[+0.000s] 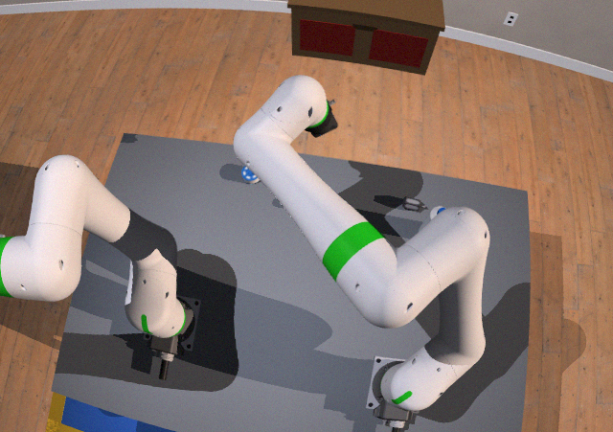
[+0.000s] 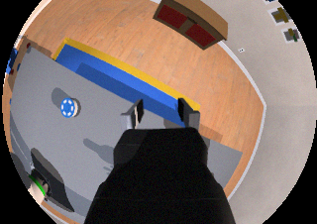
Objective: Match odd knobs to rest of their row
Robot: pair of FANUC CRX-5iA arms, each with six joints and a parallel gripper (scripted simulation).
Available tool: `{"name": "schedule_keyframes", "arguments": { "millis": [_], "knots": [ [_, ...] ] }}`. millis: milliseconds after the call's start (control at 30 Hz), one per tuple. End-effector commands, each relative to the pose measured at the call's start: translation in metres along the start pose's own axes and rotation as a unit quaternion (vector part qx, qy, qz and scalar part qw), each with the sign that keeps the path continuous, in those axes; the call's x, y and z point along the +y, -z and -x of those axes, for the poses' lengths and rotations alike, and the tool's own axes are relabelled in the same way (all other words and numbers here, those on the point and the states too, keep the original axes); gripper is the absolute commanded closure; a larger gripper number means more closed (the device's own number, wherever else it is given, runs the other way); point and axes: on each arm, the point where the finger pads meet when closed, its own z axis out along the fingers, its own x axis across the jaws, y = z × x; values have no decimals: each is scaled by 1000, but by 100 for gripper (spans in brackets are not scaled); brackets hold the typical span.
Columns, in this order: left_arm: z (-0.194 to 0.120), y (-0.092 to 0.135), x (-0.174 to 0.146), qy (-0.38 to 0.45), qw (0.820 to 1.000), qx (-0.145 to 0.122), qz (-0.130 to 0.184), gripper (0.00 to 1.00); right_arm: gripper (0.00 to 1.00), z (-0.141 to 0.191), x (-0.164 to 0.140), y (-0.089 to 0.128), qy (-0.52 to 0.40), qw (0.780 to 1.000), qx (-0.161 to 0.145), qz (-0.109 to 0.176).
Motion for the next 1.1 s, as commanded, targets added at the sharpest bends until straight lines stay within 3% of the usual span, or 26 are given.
{"name": "schedule_keyframes", "arguments": {
  "millis": [0, 333, 767, 833, 900, 967, 1000, 1067],
  "knots": [
    [-11, 6, 4, -7, 1000, 3, 13, 0, 0, -1, -1, 1, 0, 1000, 0, -1],
    [-33, 17, 10, -21, 999, 13, 37, 0, 0, -1, -1, 1, 0, 1000, 0, -1],
    [-37, 19, 11, -24, 999, 14, 41, 0, 0, -1, -1, 2, 0, 1000, 0, -2],
    [-37, 19, 11, -24, 999, 14, 41, 0, 0, -1, 11, 0, 5, 1000, -7, 4],
    [-37, 19, 11, -24, 999, 14, 41, 0, 0, -1, 46, -5, 20, 999, -27, 21],
    [-37, 19, 11, -24, 999, 14, 41, 0, 0, -1, 46, -5, 20, 999, -27, 21],
    [-37, 19, 11, -24, 999, 14, 41, 0, 0, 0, 72, -8, 30, 998, -42, 33],
    [-37, 19, 11, -24, 999, 14, 41, 0, 0, 1, 89, -10, 36, 997, -51, 40]
  ]
}}
